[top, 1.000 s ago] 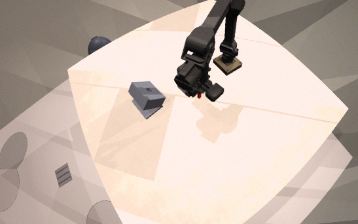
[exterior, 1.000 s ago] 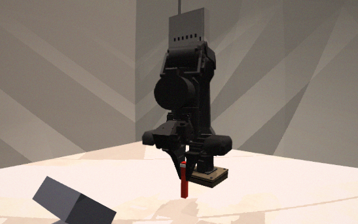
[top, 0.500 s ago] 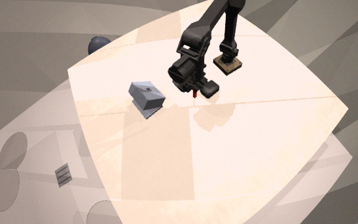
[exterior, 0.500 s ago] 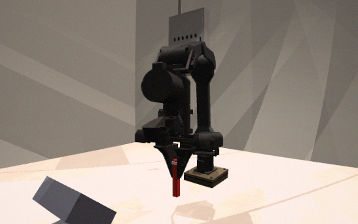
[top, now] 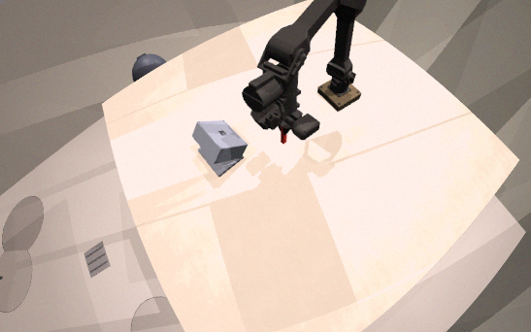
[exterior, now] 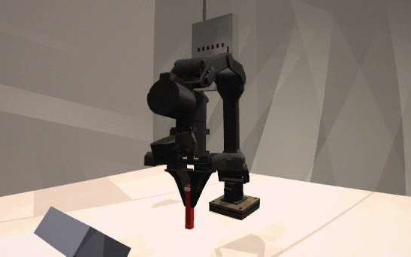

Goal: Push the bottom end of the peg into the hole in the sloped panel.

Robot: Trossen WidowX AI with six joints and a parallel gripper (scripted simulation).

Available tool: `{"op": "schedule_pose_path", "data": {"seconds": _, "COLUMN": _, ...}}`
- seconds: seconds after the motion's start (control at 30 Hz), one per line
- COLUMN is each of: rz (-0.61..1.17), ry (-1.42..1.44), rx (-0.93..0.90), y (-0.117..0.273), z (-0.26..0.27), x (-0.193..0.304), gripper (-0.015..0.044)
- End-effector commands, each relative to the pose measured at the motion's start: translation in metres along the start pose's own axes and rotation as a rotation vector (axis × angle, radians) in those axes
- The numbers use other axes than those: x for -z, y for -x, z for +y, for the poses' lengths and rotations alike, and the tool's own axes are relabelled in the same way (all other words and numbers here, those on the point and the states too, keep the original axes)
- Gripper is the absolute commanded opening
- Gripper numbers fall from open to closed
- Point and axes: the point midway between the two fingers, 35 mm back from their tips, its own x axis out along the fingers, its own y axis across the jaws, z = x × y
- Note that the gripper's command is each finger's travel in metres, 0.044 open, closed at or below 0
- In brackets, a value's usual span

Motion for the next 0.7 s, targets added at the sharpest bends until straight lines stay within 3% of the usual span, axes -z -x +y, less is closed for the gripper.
{"op": "schedule_pose_path", "data": {"seconds": 0.0, "rz": -0.027, "ry": 0.002, "rx": -0.011, "y": 0.002, "z": -0.005, "x": -0.002, "gripper": 0.0000}}
{"op": "schedule_pose_path", "data": {"seconds": 0.67, "rz": -0.135, "ry": -0.005, "rx": -0.033, "y": 0.009, "z": -0.030, "x": -0.011, "gripper": 0.0000}}
